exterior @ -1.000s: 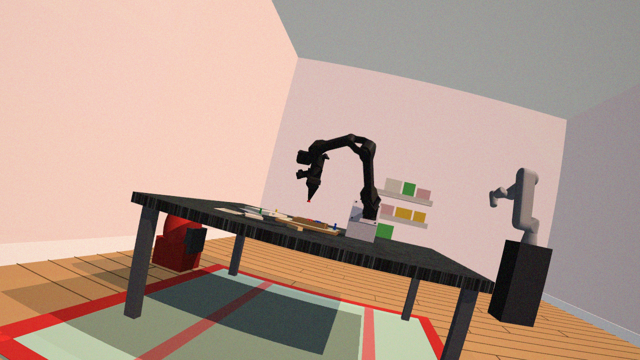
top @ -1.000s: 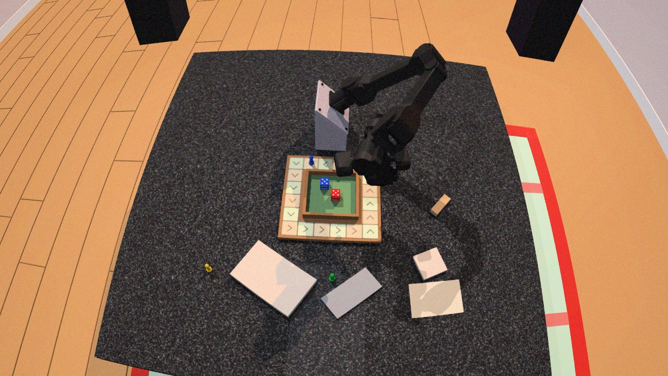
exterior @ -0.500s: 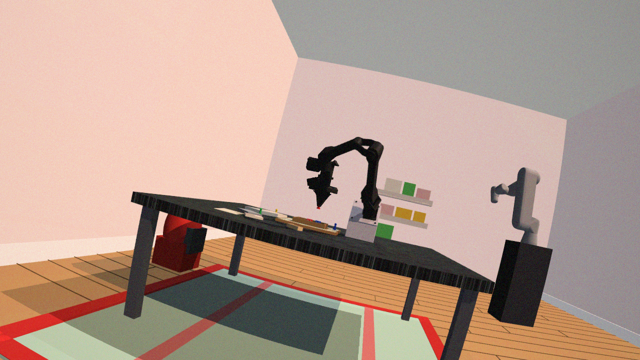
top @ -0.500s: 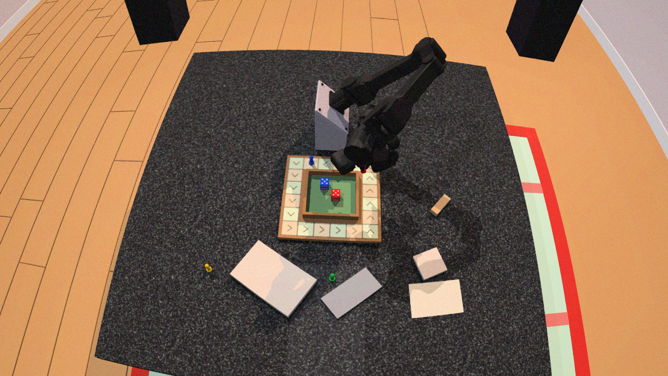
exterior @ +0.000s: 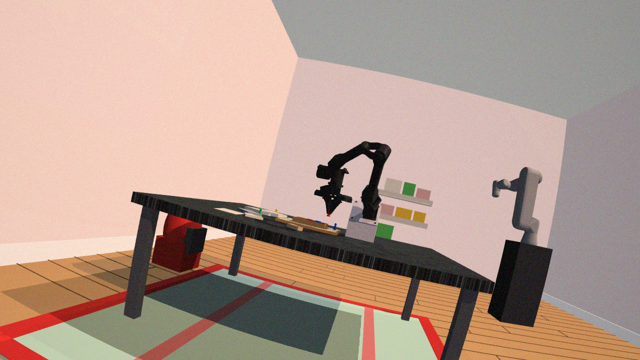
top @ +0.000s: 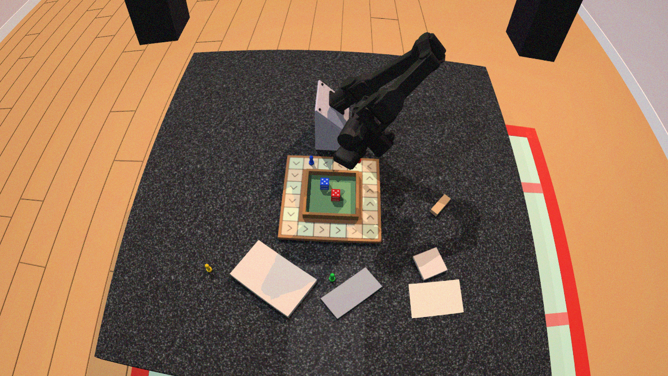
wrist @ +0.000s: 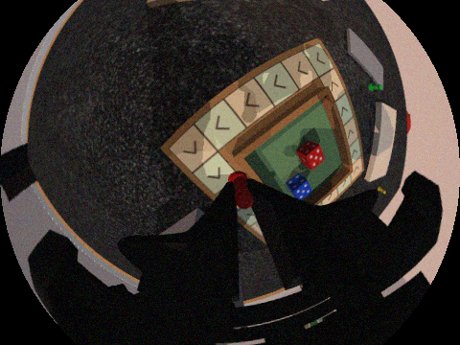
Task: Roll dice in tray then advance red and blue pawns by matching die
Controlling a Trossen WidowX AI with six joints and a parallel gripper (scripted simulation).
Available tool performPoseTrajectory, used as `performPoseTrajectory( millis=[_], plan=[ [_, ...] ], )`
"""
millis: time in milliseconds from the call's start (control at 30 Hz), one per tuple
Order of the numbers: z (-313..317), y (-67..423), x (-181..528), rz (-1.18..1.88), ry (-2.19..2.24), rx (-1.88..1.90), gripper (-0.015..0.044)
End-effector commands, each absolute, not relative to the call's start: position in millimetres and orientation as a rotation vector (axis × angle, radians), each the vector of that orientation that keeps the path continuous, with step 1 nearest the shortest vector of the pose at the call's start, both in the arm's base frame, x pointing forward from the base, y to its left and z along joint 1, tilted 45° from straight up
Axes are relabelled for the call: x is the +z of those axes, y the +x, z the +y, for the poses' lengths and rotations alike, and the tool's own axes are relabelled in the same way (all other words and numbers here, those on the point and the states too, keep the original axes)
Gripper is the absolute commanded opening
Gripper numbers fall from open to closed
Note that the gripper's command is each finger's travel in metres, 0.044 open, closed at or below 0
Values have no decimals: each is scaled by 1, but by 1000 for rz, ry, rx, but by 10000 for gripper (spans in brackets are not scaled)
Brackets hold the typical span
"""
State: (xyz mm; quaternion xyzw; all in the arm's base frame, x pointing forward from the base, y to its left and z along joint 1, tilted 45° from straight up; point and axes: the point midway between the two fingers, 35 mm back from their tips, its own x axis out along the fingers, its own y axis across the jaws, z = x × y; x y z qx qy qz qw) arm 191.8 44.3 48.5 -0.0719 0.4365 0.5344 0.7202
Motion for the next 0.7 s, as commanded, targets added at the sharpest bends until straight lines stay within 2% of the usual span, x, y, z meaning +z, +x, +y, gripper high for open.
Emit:
performPoseTrajectory(
  millis=[0,667],
  plan=[
    [48,175,40,888,-269,1242,0],
    [65,164,19,831,-347,1285,0]
  ],
)
